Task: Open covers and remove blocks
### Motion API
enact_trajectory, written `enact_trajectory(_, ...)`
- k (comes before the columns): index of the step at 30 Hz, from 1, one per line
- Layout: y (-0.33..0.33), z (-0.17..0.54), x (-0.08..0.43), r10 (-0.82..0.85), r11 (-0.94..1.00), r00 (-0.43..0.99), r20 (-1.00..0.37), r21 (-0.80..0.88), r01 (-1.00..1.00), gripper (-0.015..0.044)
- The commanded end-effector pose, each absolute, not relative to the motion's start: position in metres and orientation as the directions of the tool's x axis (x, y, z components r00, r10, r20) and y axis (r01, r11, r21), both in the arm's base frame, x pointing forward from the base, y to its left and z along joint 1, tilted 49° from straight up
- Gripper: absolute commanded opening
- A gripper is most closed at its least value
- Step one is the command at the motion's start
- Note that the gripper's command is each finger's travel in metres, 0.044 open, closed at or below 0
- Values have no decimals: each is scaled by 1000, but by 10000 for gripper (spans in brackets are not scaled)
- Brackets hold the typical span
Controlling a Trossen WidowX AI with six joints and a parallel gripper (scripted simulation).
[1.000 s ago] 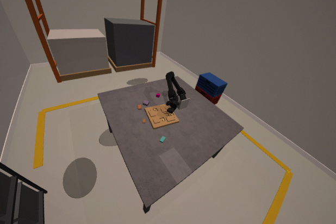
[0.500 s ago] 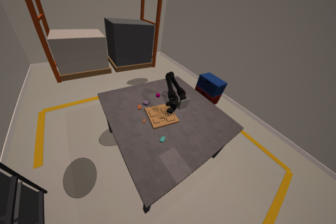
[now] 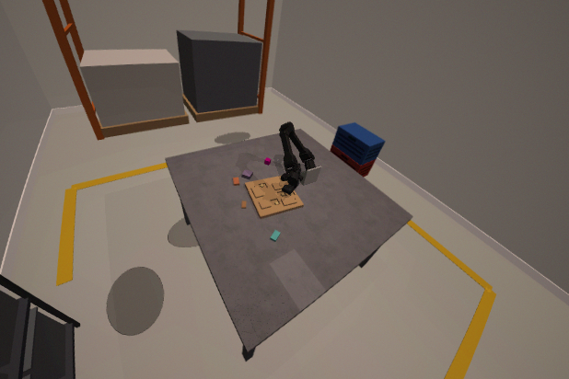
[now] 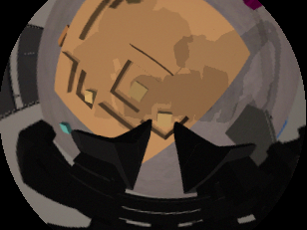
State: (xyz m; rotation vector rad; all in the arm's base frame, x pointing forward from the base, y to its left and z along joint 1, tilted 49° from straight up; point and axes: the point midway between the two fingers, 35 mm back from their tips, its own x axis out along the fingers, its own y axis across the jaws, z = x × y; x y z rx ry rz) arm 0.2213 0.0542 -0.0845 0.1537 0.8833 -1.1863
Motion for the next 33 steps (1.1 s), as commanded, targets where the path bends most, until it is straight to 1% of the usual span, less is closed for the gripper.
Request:
enact_trajectory(1, 51, -86, 220, -742, 407, 91, -664, -339, 848, 144)
enact_trajectory(23, 42, -93, 221, -743, 407, 91, -663, -339, 848, 144)
enact_trajectory(33, 45, -93, 222, -740, 406, 92, -666, -334, 851, 80)
